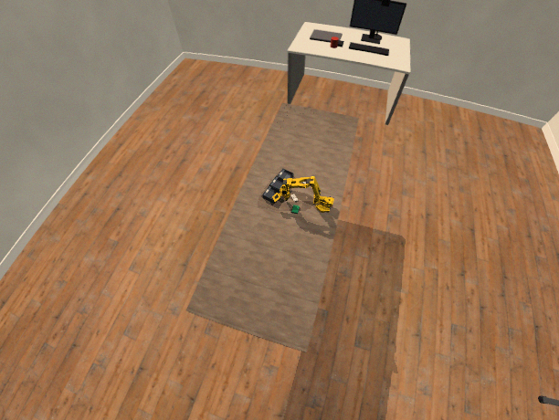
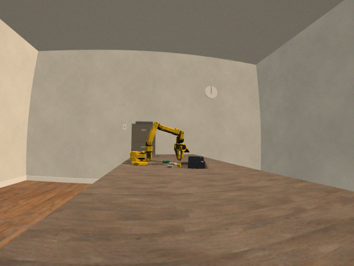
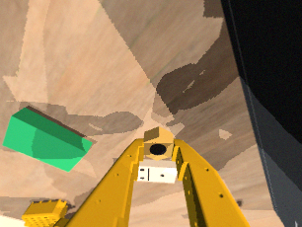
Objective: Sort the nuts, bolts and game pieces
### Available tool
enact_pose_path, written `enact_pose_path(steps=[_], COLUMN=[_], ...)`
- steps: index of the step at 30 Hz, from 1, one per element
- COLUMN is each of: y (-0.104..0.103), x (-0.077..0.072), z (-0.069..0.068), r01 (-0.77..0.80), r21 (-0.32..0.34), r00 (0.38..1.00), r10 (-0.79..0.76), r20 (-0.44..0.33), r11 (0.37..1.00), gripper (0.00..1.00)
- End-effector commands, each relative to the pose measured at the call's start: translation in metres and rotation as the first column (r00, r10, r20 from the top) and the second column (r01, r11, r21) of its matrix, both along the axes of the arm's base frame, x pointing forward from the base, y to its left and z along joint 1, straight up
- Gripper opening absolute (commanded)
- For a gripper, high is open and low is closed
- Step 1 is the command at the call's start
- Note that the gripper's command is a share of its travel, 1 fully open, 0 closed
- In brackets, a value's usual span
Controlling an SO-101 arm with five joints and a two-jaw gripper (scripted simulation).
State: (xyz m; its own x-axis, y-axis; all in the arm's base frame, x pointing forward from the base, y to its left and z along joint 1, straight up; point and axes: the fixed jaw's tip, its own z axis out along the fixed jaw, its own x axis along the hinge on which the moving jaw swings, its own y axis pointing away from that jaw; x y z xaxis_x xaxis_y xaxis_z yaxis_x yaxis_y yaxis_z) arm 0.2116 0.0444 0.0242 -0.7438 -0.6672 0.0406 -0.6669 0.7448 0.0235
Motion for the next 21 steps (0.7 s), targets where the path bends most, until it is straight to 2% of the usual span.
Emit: enact_pose_path(steps=[1, 9, 21], y=[0.0009, 0.0003, -0.0062], x=[0.0092, 0.0087, 0.0113], z=[0.024, 0.0312, 0.0328], r01=[-0.008, -0.008, 0.04], r21=[0.013, 0.013, 0.015], r00=[0.998, 0.998, 0.996], r10=[0.007, 0.007, -0.041], r20=[0.069, 0.069, 0.077], r11=[1.0, 1.0, 0.999], gripper=[0.0, 0.0, 0.0])
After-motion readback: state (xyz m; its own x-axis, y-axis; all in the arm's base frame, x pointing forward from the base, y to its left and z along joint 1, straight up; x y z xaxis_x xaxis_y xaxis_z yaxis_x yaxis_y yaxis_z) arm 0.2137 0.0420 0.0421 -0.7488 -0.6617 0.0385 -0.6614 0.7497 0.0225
